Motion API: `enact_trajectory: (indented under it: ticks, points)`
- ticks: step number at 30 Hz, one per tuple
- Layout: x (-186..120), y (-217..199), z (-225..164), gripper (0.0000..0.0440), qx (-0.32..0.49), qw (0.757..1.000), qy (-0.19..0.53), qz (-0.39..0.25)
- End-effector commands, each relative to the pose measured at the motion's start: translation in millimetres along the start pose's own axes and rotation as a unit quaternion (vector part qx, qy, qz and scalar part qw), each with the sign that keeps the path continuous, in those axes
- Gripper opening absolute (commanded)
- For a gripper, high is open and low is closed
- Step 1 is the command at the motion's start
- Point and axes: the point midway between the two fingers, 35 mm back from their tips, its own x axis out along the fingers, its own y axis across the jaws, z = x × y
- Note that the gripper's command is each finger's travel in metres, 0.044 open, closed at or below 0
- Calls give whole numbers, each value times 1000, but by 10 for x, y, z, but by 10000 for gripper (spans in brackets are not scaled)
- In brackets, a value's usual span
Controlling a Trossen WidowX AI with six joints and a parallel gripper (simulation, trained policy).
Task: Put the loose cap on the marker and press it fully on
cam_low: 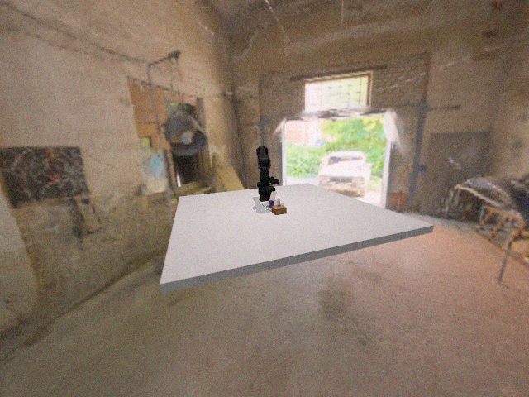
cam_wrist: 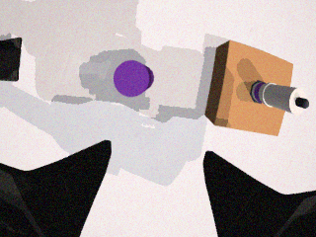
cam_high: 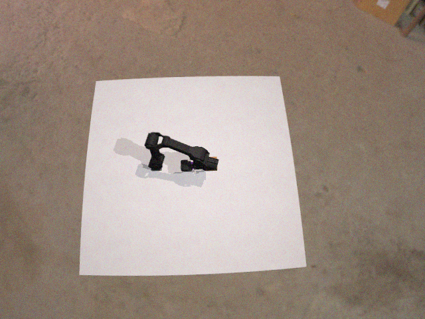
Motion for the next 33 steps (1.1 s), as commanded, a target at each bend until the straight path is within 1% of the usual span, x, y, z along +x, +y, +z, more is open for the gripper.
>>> enact_trajectory:
  ticks: [1,19,33]
  points:
    - [31,12,42,301,-16,1000,4,9]
    - [166,88,237,291,-80,996,9,41]
    - [321,174,343,274,-132,989,8,63]
